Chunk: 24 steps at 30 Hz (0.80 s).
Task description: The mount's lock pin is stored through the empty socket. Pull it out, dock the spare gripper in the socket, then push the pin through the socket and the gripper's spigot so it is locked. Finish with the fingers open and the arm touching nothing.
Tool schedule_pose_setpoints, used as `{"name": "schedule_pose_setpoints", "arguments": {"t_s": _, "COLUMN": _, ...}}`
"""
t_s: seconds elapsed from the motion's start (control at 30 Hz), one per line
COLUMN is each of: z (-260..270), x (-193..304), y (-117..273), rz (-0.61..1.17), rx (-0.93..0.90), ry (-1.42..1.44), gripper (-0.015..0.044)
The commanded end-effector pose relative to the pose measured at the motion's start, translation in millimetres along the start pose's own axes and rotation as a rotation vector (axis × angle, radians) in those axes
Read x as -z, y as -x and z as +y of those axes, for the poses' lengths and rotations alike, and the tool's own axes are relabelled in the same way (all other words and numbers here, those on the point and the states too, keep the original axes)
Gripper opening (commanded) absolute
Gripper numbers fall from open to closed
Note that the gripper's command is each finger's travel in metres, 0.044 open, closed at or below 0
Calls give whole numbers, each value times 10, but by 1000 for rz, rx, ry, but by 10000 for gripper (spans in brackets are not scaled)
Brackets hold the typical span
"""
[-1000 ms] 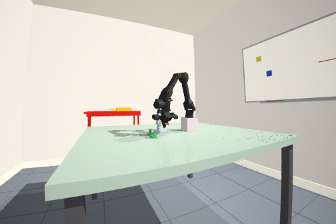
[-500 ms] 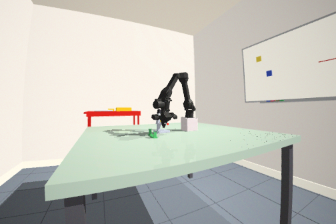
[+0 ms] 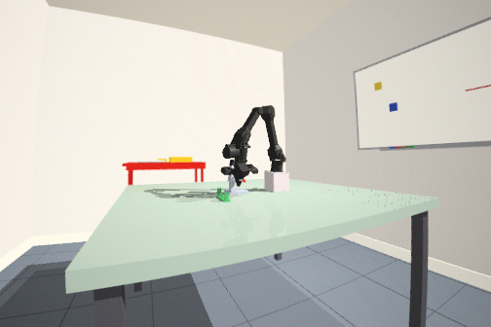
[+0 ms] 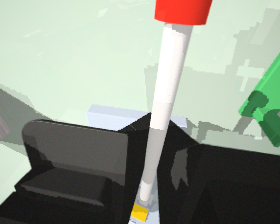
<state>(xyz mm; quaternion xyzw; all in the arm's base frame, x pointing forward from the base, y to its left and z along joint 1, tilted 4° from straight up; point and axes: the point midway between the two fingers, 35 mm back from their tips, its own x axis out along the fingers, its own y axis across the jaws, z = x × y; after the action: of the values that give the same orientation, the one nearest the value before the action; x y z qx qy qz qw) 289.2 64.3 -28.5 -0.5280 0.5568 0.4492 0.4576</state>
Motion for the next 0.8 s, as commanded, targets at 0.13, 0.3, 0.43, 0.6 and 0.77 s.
{"name": "schedule_pose_setpoints", "arguments": {"t_s": 0.13, "z": 9, "x": 55, "y": -18, "rz": 5, "rx": 1, "ry": 4, "gripper": 0}}
{"name": "schedule_pose_setpoints", "arguments": {"t_s": 0.3, "z": -1, "x": 84, "y": -25, "rz": 5, "rx": 2, "ry": 3, "gripper": 0}}
{"name": "schedule_pose_setpoints", "arguments": {"t_s": 0.43, "z": 0, "x": 107, "y": -31, "rz": 5, "rx": 1, "ry": 3, "gripper": 0}}
{"name": "schedule_pose_setpoints", "arguments": {"t_s": 0.6, "z": 2, "x": 145, "y": -41, "rz": 5, "rx": 1, "ry": 3, "gripper": 0}}
{"name": "schedule_pose_setpoints", "arguments": {"t_s": 0.77, "z": 3, "x": 171, "y": -49, "rz": 5, "rx": 2, "ry": 3, "gripper": 0}}
